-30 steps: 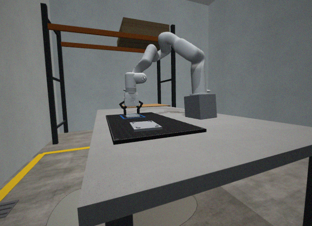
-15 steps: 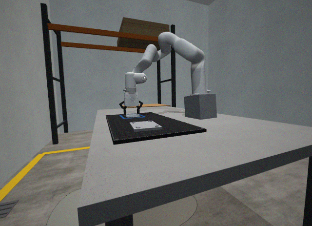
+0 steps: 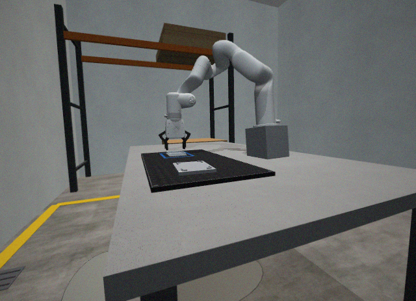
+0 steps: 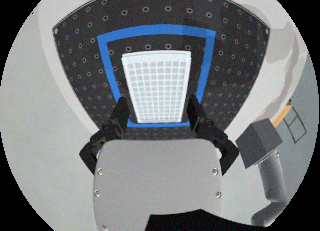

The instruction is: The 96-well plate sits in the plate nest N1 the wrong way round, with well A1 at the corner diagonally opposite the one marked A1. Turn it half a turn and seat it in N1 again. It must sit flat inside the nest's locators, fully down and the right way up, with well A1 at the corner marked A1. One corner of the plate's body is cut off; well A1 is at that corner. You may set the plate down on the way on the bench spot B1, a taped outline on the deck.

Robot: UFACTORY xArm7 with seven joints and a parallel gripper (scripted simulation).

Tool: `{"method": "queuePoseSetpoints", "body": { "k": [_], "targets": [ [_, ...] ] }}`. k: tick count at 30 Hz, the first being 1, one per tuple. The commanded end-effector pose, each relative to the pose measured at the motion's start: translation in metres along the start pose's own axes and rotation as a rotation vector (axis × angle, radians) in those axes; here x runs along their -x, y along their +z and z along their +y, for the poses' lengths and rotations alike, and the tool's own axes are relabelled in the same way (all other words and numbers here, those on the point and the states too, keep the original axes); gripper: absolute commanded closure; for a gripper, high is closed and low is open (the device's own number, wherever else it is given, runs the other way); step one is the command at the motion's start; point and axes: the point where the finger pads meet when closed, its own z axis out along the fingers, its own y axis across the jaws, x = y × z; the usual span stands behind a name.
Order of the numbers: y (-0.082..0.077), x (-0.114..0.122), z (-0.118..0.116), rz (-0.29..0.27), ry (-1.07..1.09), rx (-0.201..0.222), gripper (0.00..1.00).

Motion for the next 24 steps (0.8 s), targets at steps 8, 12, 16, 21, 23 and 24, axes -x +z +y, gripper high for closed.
{"method": "queuePoseSetpoints", "body": {
  "k": [8,12,16,21,23,24],
  "targets": [
    [-0.033,0.000,-0.001,0.000,0.000,-0.003,0.00],
    [-0.043,0.000,-0.001,0.000,0.000,-0.003,0.00],
    [-0.049,0.000,-0.001,0.001,0.000,-0.003,0.00],
    [-0.062,0.000,-0.001,0.001,0.000,-0.003,0.00],
    [-0.067,0.000,-0.001,0.001,0.000,-0.003,0.00],
    [-0.070,0.000,-0.001,0.001,0.000,-0.003,0.00]
  ]
}}
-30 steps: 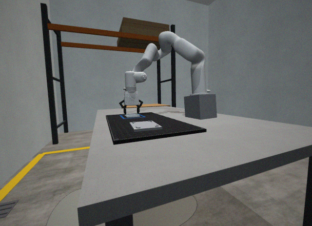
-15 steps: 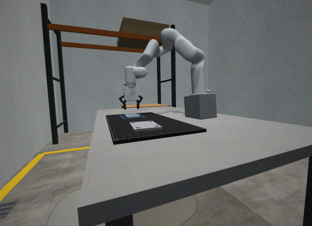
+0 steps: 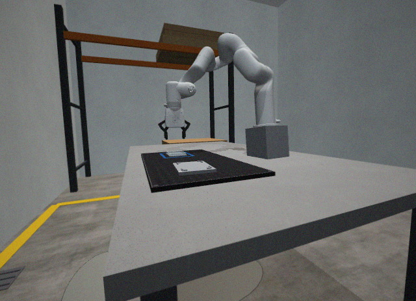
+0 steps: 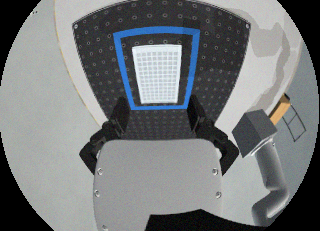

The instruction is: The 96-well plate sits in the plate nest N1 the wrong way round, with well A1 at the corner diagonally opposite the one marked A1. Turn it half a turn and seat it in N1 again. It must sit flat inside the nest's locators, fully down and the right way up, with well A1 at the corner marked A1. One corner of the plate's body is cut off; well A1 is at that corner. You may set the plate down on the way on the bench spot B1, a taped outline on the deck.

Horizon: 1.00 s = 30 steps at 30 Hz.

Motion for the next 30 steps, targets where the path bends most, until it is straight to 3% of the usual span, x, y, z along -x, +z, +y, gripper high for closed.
{"method": "queuePoseSetpoints", "body": {
  "k": [1,25,30],
  "targets": [
    [-0.0164,-0.0005,-0.0012,0.000,0.000,-0.003,0.00],
    [-0.0164,-0.0005,-0.0012,0.000,0.000,-0.003,0.00],
    [-0.0165,-0.0006,-0.0012,0.000,0.166,-0.003,0.00]
  ]
}}
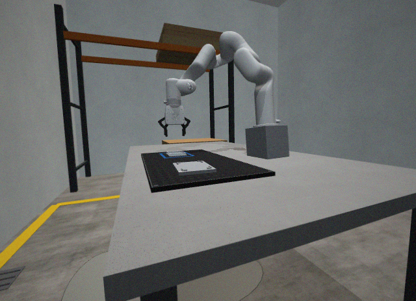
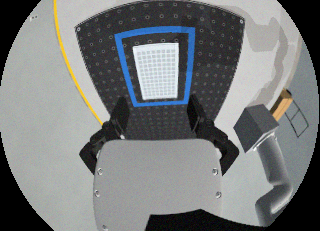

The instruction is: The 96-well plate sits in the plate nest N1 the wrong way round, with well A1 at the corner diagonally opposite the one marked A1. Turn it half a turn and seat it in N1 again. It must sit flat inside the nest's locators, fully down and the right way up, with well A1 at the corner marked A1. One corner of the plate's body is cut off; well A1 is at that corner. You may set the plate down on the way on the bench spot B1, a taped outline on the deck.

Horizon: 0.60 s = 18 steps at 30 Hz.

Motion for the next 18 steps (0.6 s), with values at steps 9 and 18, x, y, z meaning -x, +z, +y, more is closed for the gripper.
{"method": "queuePoseSetpoints", "body": {
  "k": [9,18],
  "targets": [
    [-0.0014,-0.0004,-0.0015,0.002,0.427,-0.005,0.00],
    [-0.0014,-0.0004,-0.0015,0.002,0.660,-0.005,0.00]
  ]
}}
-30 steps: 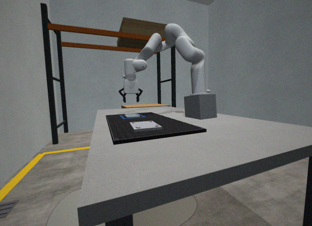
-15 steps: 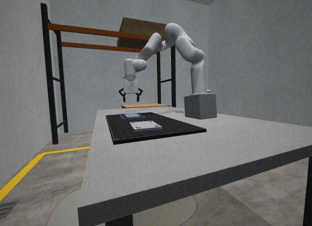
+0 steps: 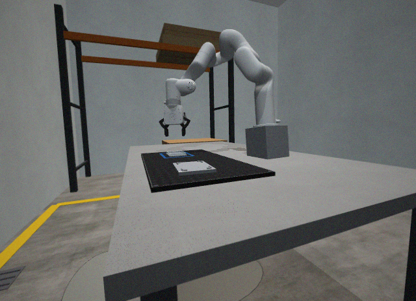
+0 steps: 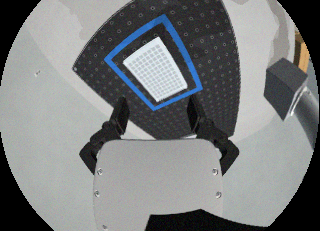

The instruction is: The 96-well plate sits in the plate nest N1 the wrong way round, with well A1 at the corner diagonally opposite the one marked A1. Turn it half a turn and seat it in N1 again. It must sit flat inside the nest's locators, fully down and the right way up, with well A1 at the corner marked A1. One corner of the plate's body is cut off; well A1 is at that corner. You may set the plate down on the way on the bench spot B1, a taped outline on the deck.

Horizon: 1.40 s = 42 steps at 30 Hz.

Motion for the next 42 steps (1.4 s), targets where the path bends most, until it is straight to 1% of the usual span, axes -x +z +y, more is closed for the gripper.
{"method": "queuePoseSetpoints", "body": {
  "k": [1,8,10,25,27,30,35,37,42],
  "targets": [
    [-0.001,0.000,-0.001,0.011,0.203,-0.014,0.00],
    [-0.001,0.000,-0.001,0.009,0.436,-0.015,0.00],
    [-0.001,0.000,-0.001,0.009,0.436,-0.015,0.00],
    [-0.001,0.000,-0.001,0.005,0.936,-0.017,0.00],
    [-0.001,0.000,-0.001,0.005,0.936,-0.017,0.00],
    [-0.001,0.000,-0.001,0.004,1.036,-0.018,0.00],
    [-0.001,0.000,-0.001,0.004,1.041,-0.018,0.00],
    [0.009,0.000,-0.002,0.004,1.107,-0.018,0.00],
    [0.009,0.000,-0.002,0.002,1.274,-0.019,0.00]
  ]
}}
